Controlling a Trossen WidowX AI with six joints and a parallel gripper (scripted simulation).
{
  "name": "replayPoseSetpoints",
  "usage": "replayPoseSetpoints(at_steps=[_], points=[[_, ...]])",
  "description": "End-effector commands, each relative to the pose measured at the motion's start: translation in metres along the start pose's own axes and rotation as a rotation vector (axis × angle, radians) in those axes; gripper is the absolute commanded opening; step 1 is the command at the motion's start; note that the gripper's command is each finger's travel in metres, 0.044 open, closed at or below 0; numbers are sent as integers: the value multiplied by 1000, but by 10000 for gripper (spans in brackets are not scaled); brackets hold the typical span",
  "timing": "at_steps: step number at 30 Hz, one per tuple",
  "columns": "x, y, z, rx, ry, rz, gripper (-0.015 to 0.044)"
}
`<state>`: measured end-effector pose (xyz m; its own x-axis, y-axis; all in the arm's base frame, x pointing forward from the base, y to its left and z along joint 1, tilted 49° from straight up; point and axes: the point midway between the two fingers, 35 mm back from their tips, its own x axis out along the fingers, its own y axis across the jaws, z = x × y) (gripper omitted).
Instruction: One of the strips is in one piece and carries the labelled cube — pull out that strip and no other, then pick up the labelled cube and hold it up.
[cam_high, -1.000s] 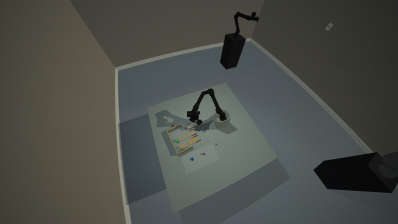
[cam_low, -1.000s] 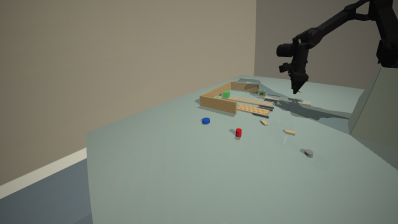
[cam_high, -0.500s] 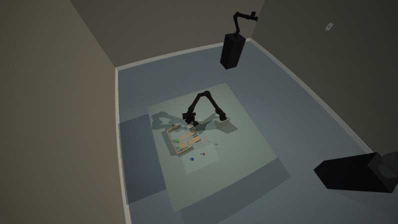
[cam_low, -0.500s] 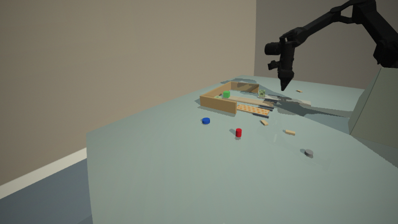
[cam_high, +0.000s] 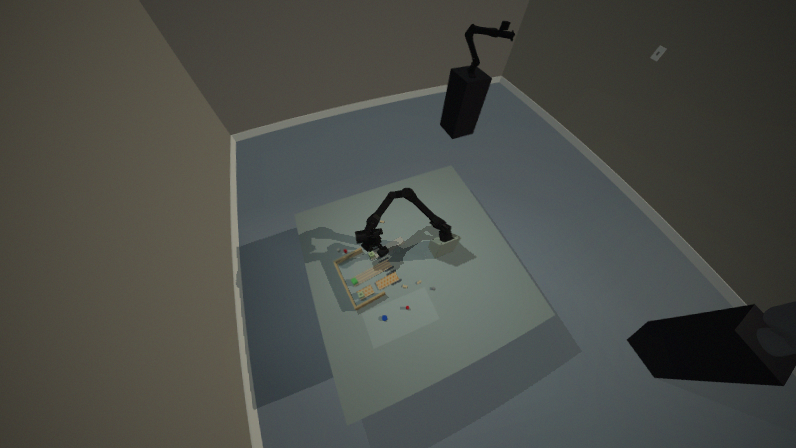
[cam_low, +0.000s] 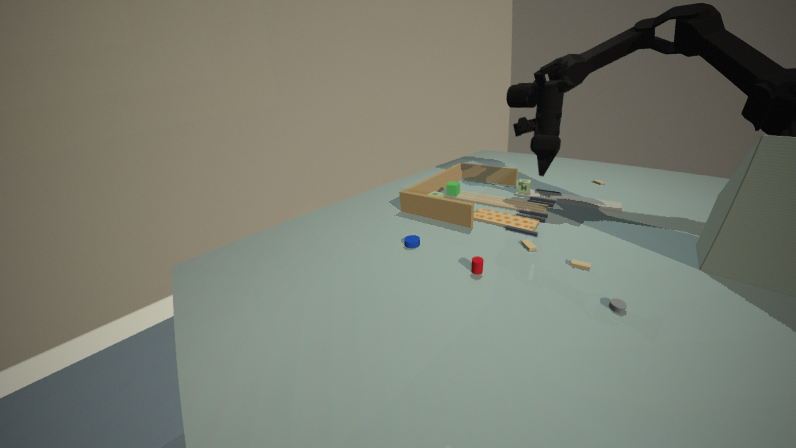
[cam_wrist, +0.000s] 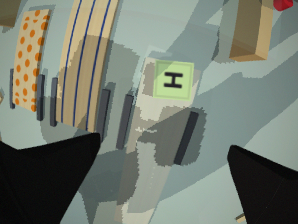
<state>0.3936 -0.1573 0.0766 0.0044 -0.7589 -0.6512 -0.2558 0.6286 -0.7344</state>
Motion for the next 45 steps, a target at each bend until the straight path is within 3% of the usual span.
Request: replayPoseSetpoints(at_steps=[1, 9, 17, 45], points=[[1, -1, 16, -2, 7, -1, 440], [1, -3, 39, -1, 7, -1, 440], [11, -3, 39, -1, 7, -1, 250], [56, -3, 38, -1, 7, -3, 250]])
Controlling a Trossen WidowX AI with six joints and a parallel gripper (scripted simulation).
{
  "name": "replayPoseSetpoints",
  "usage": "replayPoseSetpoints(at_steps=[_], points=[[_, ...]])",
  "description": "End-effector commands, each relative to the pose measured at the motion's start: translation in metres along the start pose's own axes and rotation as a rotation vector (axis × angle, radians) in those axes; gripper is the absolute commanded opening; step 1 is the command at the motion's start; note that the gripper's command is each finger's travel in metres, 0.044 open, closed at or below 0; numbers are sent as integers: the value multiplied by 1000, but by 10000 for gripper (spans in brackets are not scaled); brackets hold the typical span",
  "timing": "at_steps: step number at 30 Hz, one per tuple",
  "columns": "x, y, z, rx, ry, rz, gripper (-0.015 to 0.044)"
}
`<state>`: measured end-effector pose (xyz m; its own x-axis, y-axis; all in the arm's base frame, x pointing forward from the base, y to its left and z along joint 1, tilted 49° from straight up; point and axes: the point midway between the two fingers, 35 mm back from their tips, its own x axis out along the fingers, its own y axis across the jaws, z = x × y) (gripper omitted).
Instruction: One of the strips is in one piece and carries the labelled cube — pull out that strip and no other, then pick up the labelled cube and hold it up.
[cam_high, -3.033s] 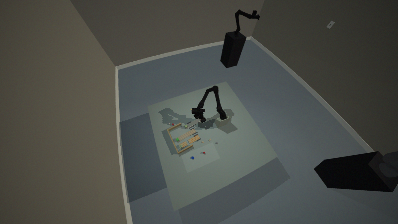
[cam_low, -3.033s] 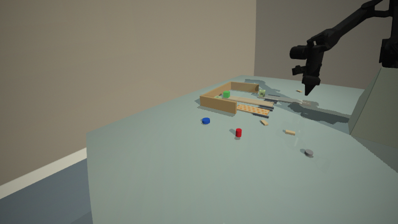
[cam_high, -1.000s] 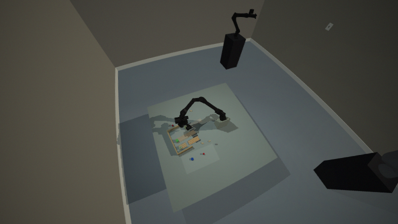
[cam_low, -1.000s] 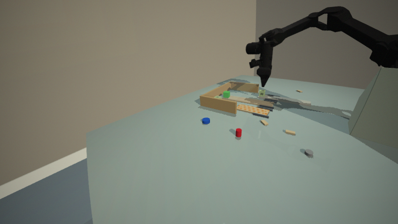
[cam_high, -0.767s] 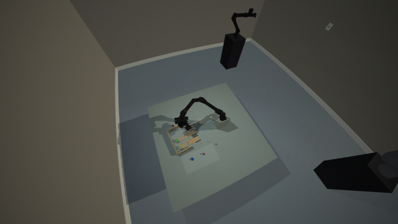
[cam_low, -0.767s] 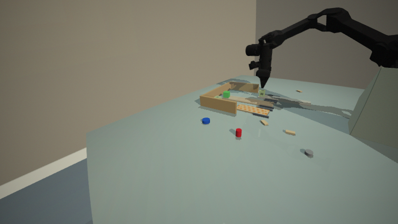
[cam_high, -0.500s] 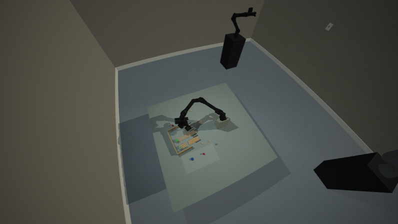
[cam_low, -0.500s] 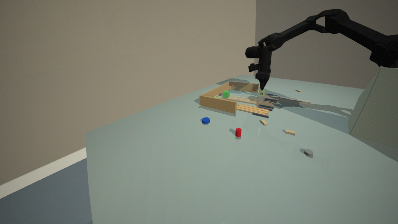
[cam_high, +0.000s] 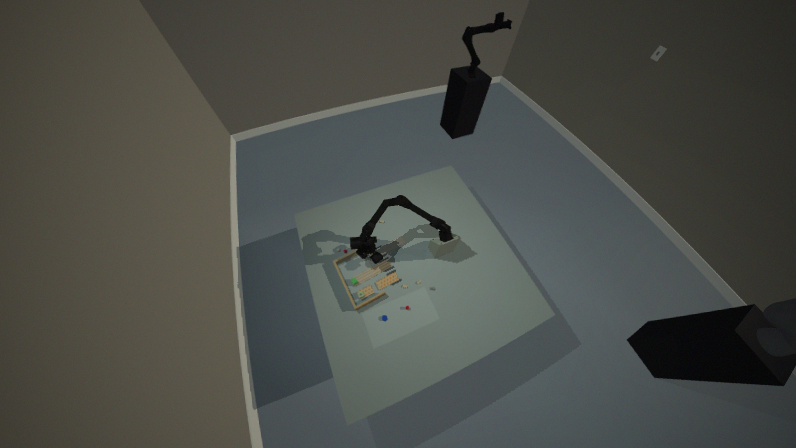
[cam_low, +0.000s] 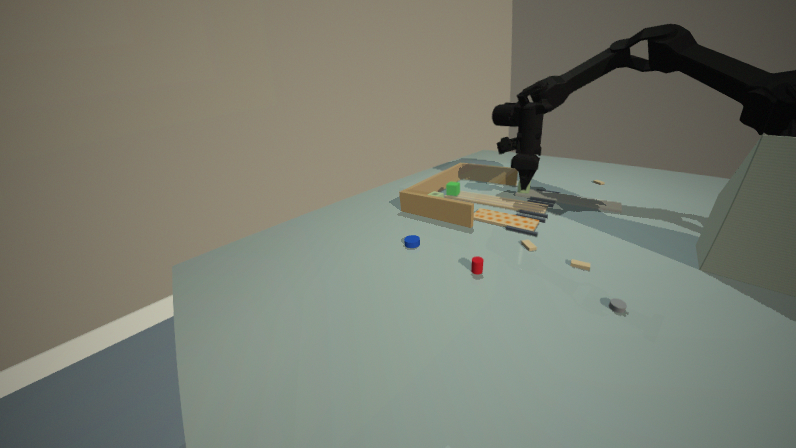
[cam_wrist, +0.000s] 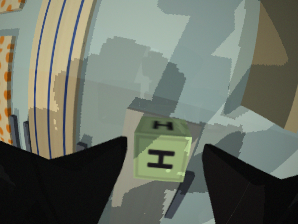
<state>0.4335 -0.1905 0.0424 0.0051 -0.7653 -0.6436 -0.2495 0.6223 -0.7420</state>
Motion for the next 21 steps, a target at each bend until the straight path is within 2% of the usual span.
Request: replayPoseSetpoints(at_steps=[1, 9, 13, 20, 21], points=[[8, 3, -1, -8, 6, 6, 250], [8, 3, -1, -8, 6, 6, 250], [7, 2, -2, -4, 6, 2, 145], [7, 2, -2, -4, 6, 2, 98], [7, 2, -2, -4, 6, 2, 72]])
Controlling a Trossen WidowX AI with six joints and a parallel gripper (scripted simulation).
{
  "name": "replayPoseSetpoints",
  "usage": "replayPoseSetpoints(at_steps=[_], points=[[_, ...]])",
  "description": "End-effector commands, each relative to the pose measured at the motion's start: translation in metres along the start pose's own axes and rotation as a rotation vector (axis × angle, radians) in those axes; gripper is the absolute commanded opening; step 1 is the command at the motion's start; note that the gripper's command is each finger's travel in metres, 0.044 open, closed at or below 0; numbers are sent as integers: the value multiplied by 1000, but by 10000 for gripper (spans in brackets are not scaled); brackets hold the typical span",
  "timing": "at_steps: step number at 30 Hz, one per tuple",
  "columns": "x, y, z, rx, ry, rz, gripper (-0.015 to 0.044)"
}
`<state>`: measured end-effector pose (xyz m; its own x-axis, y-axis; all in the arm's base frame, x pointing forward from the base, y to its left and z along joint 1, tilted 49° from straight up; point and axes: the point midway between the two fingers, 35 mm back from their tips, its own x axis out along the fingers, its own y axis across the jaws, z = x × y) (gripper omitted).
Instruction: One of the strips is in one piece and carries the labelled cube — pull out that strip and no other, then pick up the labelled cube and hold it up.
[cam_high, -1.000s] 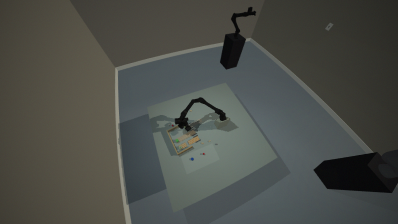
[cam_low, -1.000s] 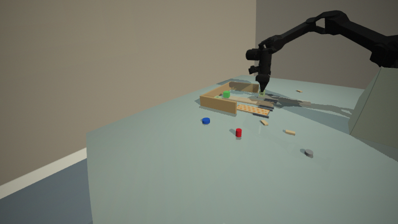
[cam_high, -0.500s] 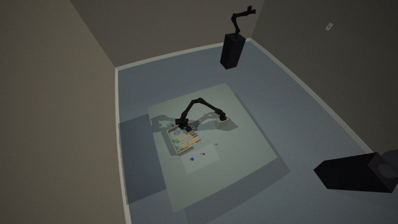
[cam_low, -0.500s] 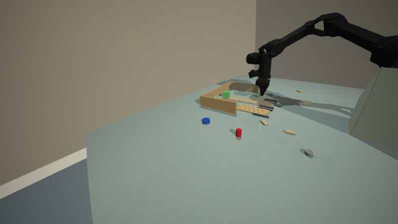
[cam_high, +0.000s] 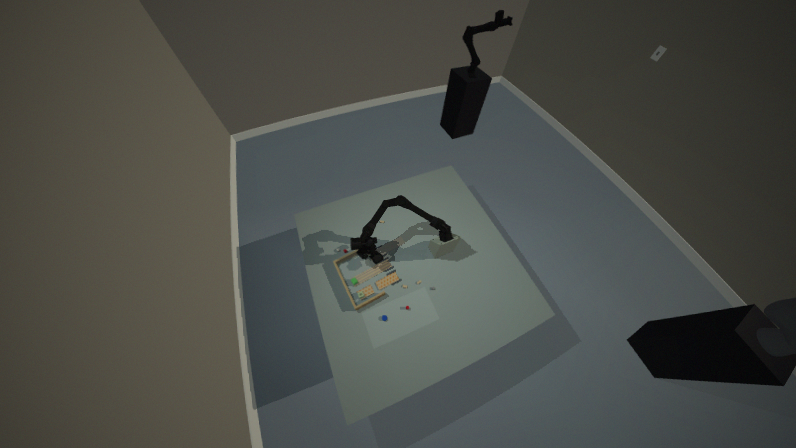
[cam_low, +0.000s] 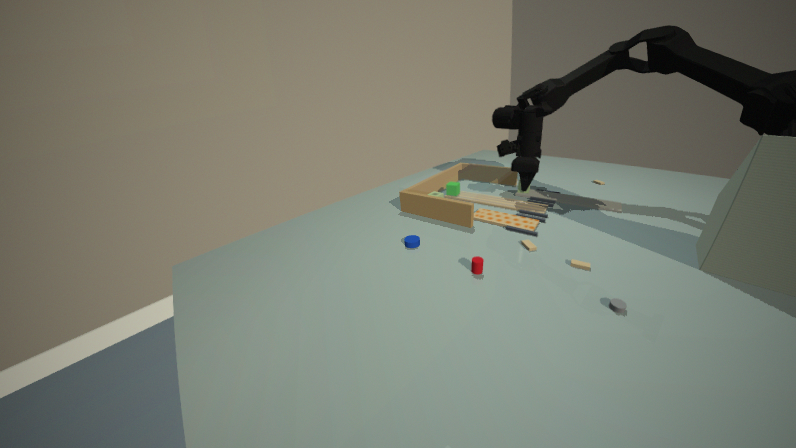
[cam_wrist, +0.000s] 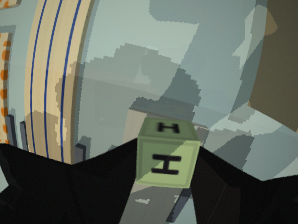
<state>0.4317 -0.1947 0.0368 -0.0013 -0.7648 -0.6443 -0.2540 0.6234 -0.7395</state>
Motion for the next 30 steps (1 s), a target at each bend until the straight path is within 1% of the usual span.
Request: replayPoseSetpoints(at_steps=[1, 3, 19, 25, 30], points=[[0, 0, 0, 1, 0, 0, 46], [-2, 1, -2, 0, 0, 0, 0], [-41, 33, -47, -5, 1, 7, 0], [-43, 36, -51, -6, 1, 7, 0], [-43, 46, -64, -6, 1, 8, 0]])
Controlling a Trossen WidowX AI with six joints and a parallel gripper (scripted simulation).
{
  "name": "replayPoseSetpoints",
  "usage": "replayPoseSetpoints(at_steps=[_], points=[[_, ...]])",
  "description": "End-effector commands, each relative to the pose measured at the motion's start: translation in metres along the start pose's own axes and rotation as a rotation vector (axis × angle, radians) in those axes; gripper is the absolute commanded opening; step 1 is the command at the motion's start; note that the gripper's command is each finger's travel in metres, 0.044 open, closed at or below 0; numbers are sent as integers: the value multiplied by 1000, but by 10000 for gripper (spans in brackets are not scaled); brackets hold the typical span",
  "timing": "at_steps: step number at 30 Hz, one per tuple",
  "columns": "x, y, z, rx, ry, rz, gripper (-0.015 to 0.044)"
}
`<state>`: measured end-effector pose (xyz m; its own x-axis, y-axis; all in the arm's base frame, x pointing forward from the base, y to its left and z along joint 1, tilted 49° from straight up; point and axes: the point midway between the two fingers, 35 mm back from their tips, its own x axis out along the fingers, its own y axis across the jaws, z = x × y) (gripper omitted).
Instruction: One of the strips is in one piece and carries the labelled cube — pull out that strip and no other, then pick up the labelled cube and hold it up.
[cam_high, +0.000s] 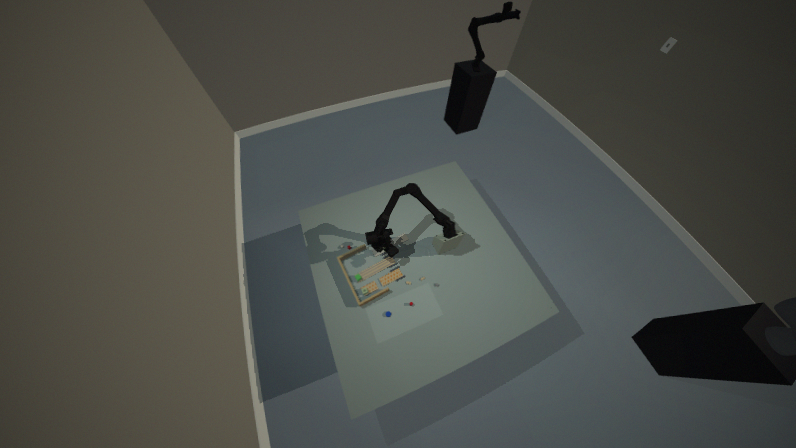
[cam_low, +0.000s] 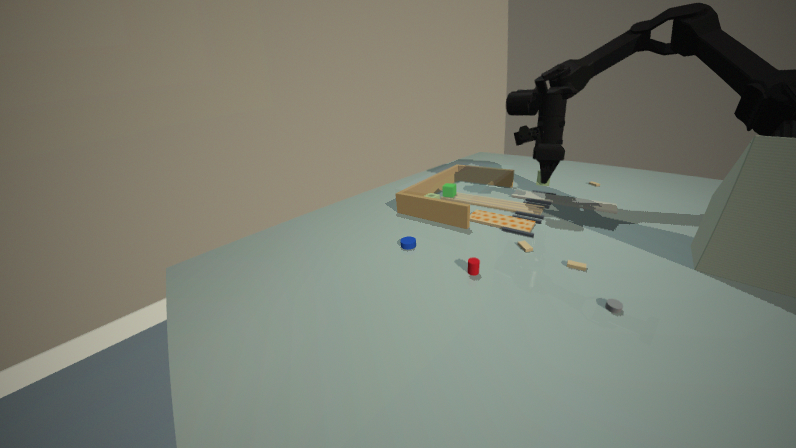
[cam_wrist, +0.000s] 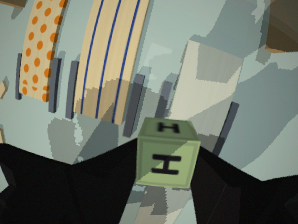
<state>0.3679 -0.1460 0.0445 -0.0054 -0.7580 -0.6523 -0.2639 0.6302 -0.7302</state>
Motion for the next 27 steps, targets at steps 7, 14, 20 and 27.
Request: replayPoseSetpoints(at_steps=[7, 14, 20, 27], points=[[-1, 20, -29, 3, 1, -3, 0], [-1, 36, -51, 2, 2, -2, 0], [0, 48, -70, 1, 3, -2, 0], [-12, 50, -71, 1, 2, 0, 0]])
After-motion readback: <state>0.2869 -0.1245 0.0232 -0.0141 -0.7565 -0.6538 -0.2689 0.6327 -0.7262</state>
